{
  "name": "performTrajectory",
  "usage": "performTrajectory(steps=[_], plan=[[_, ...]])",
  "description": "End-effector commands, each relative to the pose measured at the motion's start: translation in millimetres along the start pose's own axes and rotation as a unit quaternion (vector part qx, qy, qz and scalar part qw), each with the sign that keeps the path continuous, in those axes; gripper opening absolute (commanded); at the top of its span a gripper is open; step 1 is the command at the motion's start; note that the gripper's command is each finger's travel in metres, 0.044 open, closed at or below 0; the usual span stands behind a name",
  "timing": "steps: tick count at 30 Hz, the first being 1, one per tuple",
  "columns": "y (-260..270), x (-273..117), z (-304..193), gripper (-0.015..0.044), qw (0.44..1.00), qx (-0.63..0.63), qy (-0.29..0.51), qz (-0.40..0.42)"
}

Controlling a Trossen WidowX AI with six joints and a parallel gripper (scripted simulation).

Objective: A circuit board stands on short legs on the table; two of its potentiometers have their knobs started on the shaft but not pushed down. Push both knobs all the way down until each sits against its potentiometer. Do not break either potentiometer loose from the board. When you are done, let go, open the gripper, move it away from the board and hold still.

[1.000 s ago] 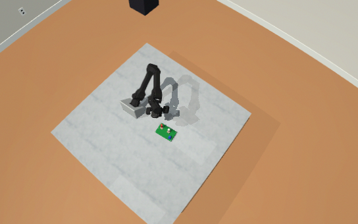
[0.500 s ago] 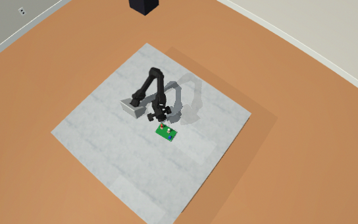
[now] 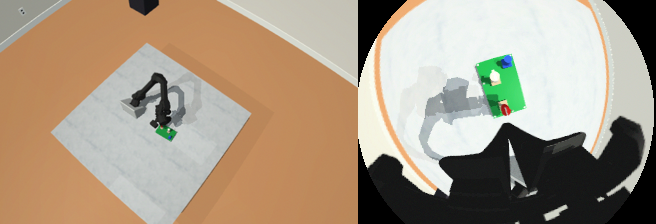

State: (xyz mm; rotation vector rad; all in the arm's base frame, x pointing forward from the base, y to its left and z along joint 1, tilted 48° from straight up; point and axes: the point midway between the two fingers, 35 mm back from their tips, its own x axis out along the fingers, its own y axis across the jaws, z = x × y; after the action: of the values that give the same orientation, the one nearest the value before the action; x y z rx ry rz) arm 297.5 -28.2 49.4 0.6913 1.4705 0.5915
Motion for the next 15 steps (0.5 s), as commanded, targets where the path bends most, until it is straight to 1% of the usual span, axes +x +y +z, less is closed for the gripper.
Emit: performTrajectory(steps=[1, 3, 10, 13, 15], plan=[[-5, 6, 5, 0.0000, 0.997, -0.074, 0.030, 0.000], [-6, 7, 6, 0.0000, 0.995, -0.096, 0.038, 0.001], [-6, 7, 6, 0.0000, 0.994, -0.098, 0.039, 0.001], [-6, 25, 5, 0.0000, 0.994, -0.099, 0.039, 0.002], [-6, 27, 5, 0.0000, 0.994, -0.099, 0.039, 0.002]])
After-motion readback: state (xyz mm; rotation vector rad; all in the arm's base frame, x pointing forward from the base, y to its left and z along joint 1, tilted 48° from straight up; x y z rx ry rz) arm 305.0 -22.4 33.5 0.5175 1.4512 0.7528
